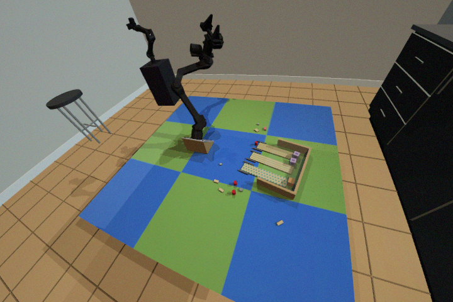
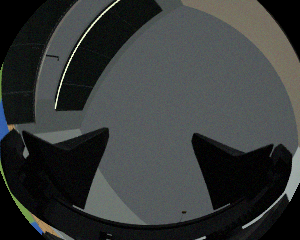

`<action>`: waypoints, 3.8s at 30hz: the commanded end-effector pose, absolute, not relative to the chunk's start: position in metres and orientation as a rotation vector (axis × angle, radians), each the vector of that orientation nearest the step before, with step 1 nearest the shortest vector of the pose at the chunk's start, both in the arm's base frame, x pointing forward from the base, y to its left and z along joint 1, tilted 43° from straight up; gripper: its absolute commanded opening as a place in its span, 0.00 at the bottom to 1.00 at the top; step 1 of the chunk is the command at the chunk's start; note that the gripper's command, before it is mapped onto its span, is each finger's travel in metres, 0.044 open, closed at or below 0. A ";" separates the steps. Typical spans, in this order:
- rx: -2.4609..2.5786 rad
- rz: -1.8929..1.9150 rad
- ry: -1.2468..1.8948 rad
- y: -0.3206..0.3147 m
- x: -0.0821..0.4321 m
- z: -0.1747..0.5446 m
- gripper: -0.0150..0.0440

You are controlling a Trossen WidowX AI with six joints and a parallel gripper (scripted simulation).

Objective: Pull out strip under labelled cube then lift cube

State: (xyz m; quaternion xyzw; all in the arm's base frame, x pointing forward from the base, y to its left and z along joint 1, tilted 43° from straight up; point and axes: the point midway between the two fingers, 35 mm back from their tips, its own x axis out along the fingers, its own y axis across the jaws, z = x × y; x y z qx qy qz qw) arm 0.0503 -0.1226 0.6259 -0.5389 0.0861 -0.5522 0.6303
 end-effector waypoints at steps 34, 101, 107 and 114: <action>-1.319 -0.458 -0.185 -0.080 0.364 0.446 0.93; 0.917 0.128 0.913 -0.130 0.372 0.095 0.40; 0.915 0.212 1.144 -0.091 0.402 0.099 0.25; 0.876 0.302 1.413 -0.038 0.418 0.103 0.25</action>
